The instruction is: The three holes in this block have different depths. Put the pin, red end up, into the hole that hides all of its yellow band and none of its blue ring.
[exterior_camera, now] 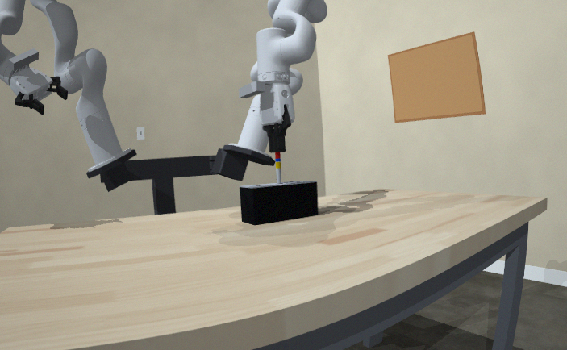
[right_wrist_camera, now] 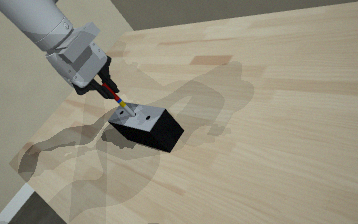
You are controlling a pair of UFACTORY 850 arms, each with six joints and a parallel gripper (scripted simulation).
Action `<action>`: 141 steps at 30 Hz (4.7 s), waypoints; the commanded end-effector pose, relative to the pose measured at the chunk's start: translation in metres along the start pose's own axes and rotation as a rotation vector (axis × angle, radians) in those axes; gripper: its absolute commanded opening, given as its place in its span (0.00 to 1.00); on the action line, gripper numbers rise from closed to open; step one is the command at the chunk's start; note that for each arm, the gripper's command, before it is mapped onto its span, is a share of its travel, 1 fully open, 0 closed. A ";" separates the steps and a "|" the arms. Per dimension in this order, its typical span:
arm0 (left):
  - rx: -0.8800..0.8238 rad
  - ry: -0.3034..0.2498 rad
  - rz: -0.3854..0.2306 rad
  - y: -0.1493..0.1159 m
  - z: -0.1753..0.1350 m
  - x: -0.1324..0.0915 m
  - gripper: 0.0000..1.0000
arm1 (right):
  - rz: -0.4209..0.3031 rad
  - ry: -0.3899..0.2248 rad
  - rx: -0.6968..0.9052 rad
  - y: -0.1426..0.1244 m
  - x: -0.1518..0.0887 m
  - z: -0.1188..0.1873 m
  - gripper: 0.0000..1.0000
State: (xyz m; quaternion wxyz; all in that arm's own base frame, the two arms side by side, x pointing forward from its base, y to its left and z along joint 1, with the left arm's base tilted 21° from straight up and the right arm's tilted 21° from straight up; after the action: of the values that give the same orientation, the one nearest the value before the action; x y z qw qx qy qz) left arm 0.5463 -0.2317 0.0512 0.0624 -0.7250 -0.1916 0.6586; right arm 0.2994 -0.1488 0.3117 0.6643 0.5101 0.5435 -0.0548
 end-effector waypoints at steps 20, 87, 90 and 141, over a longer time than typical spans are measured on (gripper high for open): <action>0.000 0.002 0.001 0.001 -0.001 0.003 0.00 | 0.000 -0.001 -0.001 0.000 0.000 0.000 1.00; 0.000 0.002 0.002 0.001 -0.001 0.011 0.00 | 0.000 -0.001 -0.001 0.000 0.000 0.000 1.00; 0.000 0.002 0.002 0.001 -0.001 0.011 0.00 | 0.000 -0.001 -0.001 0.000 0.000 0.000 1.00; 0.000 0.002 0.001 0.001 -0.001 0.015 0.00 | 0.000 -0.001 -0.001 0.000 0.000 0.000 1.00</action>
State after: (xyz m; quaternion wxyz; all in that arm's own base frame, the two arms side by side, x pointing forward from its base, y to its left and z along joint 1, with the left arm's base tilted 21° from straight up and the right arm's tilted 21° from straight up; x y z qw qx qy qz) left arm 0.5481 -0.2264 0.0362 0.0622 -0.7251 -0.1914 0.6586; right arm 0.2994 -0.1488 0.3117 0.6643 0.5101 0.5435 -0.0548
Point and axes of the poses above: on each arm, the point where the finger pads meet when closed, its own x axis out along the fingers, its own z axis across the jaws, y = z × x, the point moved 9 cm from there along -x, back along the fingers, and after that the axes turned 9 degrees about -x, right-handed, at the moved point
